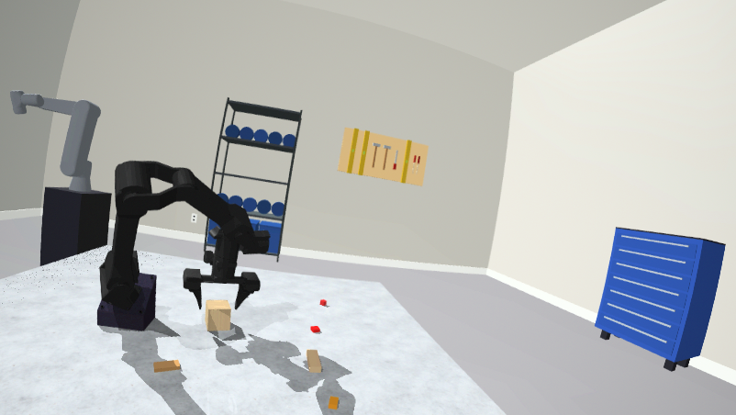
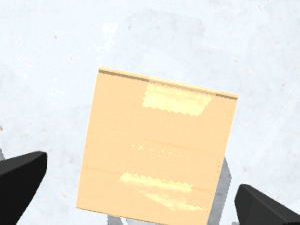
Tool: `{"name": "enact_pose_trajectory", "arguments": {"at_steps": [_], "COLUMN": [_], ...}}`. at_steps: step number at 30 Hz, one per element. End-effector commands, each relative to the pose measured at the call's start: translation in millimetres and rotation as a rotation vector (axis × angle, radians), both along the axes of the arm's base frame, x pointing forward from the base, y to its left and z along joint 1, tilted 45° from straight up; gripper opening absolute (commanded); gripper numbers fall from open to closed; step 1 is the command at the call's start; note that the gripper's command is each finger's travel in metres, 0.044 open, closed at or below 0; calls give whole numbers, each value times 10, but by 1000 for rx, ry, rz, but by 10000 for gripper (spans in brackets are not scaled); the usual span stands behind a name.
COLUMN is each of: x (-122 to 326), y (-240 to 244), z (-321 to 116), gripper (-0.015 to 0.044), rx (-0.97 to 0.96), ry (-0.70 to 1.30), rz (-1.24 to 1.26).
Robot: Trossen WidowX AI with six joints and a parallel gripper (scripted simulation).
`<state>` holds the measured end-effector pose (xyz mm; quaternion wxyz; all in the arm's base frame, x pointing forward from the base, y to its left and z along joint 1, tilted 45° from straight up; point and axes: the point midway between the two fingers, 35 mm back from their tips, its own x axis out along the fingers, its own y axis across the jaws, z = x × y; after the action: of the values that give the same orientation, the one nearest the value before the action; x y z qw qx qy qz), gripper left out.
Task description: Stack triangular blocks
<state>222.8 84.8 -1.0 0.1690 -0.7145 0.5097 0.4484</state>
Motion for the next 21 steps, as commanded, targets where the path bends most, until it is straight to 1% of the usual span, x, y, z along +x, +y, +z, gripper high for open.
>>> {"name": "enact_pose_trajectory", "arguments": {"at_steps": [1, 4, 6, 21], "x": [9, -65, -89, -55], "y": [282, 489, 529, 532], "z": [323, 671, 752, 714], "gripper": [440, 440, 440, 440], "rx": [21, 20, 19, 27], "ry": [-17, -16, -16, -27], "rz": [5, 5, 4, 17]}}
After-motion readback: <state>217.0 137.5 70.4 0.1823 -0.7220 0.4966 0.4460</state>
